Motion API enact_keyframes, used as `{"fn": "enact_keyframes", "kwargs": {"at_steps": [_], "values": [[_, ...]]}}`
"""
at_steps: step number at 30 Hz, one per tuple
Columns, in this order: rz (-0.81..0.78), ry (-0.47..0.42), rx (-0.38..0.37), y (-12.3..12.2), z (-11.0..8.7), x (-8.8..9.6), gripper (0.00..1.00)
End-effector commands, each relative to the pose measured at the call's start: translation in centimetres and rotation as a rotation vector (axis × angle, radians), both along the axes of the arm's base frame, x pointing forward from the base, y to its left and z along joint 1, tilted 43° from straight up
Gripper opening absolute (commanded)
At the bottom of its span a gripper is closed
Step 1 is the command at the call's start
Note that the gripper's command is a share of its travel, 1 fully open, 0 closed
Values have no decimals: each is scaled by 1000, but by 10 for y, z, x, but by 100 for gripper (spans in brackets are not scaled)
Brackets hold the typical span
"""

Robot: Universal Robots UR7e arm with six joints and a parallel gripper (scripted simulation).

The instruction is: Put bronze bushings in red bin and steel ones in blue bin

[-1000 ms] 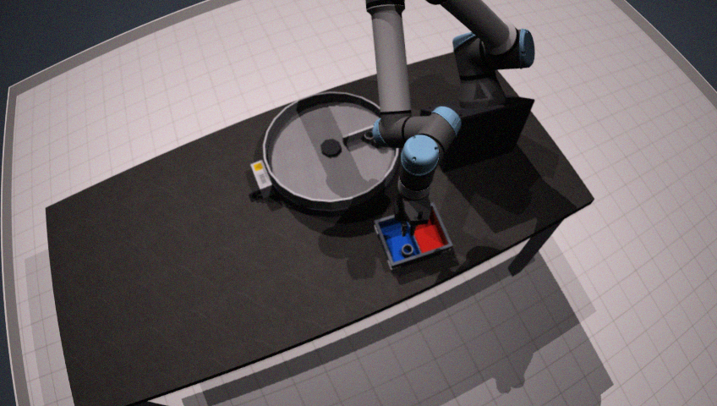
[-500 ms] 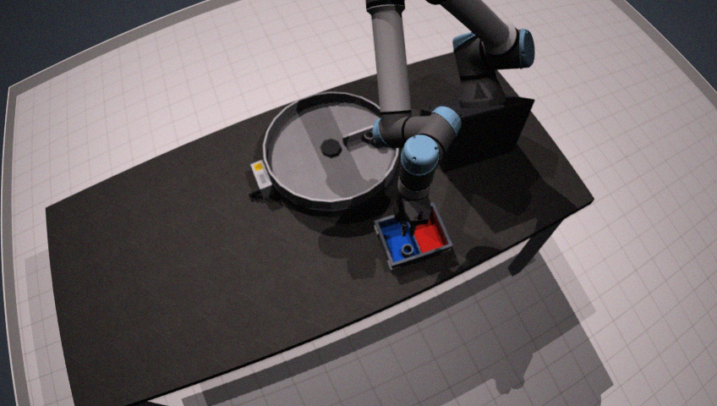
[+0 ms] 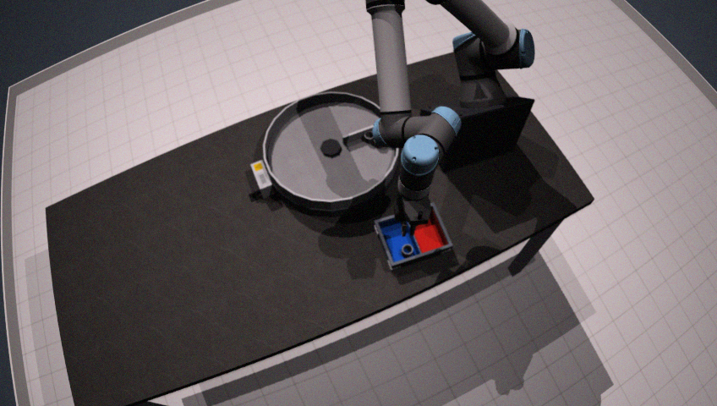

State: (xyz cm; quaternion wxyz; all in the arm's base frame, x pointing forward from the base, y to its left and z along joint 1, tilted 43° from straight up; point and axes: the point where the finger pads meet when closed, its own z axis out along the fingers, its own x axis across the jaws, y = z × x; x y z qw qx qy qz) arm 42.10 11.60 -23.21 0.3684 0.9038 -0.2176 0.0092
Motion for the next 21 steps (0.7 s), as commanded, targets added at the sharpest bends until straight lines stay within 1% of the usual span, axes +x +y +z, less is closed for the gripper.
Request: {"fn": "enact_keyframes", "kwargs": {"at_steps": [1,8,9,12,13,14,17,20,21], "values": [[1,-1,1,0,0,0,42],[1,-1,1,0,0,0,42],[-32,-31,-6,-7,8,-4,40],[-130,-121,-25,-31,30,-18,40],[-131,-122,-25,-31,30,-18,40],[-164,-152,-32,-39,37,-23,40],[-164,-152,-32,-39,37,-23,40],[-259,-240,-51,-62,59,-37,40],[-262,-243,-51,-62,59,-37,40]]}}
